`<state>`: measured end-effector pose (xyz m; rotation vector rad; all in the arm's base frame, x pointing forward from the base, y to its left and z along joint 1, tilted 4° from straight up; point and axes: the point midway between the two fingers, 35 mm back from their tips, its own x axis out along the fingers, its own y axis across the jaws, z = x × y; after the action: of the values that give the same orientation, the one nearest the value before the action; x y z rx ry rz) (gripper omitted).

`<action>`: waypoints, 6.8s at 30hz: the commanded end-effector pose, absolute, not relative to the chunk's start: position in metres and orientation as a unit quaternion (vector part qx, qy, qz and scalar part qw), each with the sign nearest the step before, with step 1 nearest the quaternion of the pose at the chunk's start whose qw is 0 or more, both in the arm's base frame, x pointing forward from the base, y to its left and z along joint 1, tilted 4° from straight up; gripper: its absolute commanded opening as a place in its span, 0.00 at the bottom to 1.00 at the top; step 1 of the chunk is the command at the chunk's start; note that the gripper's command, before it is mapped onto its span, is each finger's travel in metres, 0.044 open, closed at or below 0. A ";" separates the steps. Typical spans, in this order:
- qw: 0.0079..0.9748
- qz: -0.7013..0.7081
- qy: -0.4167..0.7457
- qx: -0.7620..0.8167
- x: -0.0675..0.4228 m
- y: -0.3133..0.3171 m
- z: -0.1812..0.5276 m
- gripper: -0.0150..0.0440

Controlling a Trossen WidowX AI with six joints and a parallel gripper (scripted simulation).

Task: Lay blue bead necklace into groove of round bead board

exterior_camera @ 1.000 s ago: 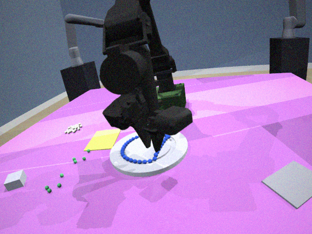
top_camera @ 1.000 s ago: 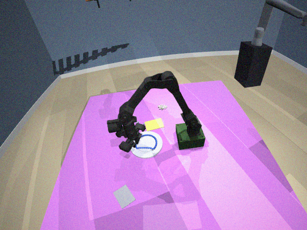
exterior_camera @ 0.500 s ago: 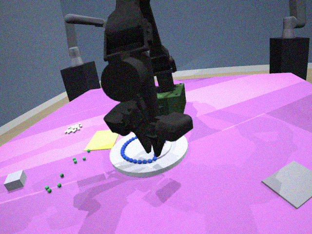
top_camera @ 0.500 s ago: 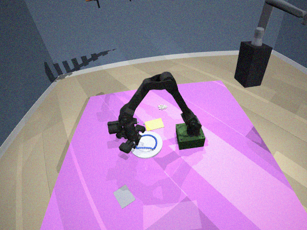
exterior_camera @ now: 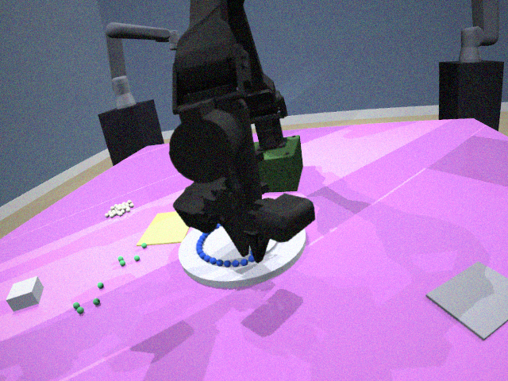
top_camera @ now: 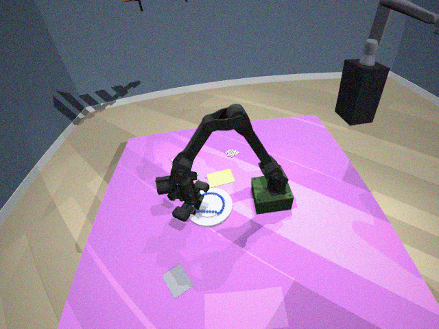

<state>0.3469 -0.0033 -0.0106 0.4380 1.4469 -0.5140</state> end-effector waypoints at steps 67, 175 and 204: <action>0.699 -0.229 0.648 0.196 0.349 -0.002 -0.009 0.48; 0.723 -0.042 0.690 -0.001 0.255 0.020 -0.018 0.25; 0.721 -0.042 0.692 -0.005 0.254 0.020 -0.011 0.25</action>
<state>0.2533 0.0202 -0.0150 -0.0050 1.5334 -0.0939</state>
